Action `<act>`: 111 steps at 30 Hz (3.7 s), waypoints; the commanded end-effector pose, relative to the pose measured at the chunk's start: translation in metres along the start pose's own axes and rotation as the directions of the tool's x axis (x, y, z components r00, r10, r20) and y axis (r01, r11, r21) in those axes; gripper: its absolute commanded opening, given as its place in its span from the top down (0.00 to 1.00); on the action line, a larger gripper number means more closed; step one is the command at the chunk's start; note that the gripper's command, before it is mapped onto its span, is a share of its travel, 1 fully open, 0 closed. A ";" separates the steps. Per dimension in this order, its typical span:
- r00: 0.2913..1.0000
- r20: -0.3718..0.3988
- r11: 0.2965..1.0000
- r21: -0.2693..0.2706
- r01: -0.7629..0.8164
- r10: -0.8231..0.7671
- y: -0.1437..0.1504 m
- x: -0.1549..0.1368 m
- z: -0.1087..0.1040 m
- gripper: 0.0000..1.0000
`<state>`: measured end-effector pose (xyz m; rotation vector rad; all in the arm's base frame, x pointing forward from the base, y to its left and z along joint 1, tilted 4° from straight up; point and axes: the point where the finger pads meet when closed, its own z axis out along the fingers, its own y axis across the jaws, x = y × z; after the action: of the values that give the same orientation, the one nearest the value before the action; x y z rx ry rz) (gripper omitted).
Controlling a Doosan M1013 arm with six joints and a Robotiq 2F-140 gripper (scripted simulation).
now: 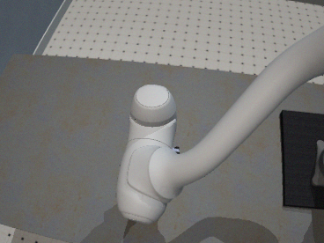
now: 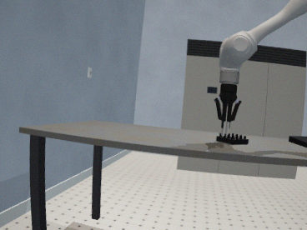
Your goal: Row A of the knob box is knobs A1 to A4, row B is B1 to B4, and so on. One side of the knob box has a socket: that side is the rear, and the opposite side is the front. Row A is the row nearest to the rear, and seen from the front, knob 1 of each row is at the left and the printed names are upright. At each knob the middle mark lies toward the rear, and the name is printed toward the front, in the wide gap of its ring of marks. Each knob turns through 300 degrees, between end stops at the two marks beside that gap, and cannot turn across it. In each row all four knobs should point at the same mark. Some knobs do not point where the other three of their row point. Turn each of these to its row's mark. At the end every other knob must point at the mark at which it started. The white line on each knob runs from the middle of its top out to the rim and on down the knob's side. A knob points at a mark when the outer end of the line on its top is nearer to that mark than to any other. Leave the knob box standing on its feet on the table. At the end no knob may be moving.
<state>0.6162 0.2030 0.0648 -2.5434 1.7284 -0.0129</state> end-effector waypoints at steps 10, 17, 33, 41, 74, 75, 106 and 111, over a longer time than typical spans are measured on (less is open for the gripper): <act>0.969 -0.001 0.969 0.000 -0.245 0.245 0.000 0.000 0.000 0.95; 0.907 -0.001 0.907 0.000 -0.422 0.422 0.000 0.000 0.000 0.95; 0.742 -0.001 0.742 0.001 -0.670 0.670 0.000 0.000 0.000 0.95; 0.693 -0.001 0.693 0.001 -0.721 0.721 0.000 0.000 0.000 0.95; 0.680 -0.001 0.680 0.001 -0.734 0.734 0.000 0.000 0.000 0.88; 0.680 -0.001 0.680 0.001 -0.734 0.734 0.000 0.000 0.000 0.88; 0.680 -0.001 0.680 0.001 -0.734 0.734 0.000 0.000 -0.038 0.88; 0.680 -0.001 0.680 0.001 -0.734 0.734 0.000 0.000 -0.038 0.88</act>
<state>0.6145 0.2012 0.1024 -1.6403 2.6044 0.0267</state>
